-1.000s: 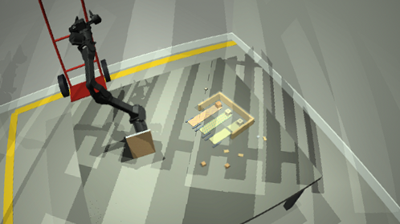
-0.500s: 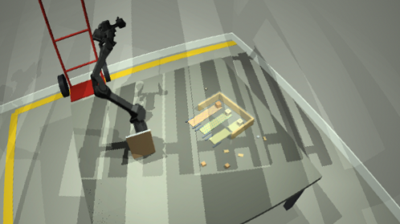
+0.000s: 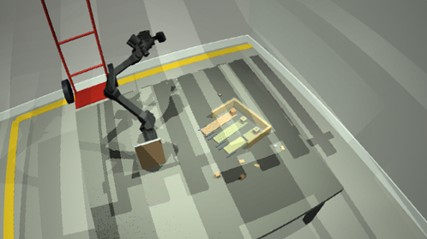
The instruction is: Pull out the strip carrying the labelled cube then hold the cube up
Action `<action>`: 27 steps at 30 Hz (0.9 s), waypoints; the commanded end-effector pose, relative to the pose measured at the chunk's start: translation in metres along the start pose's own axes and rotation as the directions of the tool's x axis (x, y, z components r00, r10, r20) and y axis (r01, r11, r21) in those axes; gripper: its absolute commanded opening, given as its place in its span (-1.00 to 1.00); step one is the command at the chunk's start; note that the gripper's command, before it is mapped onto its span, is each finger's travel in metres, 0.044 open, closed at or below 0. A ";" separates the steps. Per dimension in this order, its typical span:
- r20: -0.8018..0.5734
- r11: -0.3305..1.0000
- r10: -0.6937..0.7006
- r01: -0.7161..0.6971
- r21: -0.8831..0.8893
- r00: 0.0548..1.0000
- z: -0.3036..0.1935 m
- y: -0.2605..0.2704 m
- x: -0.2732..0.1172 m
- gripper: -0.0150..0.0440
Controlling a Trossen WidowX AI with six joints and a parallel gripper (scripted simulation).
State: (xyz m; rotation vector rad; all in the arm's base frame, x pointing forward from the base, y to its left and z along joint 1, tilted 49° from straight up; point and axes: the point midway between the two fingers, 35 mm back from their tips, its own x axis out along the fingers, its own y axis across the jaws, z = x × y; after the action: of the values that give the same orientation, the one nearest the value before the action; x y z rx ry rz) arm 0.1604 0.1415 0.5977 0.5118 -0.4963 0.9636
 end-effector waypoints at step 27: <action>-0.581 0.827 -0.419 0.558 0.073 0.698 -0.287 -0.292 -0.172 0.86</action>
State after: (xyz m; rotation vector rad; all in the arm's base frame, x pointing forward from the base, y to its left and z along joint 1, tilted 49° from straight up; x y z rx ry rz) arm 0.3765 0.0887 0.2715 0.4961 0.1903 0.6382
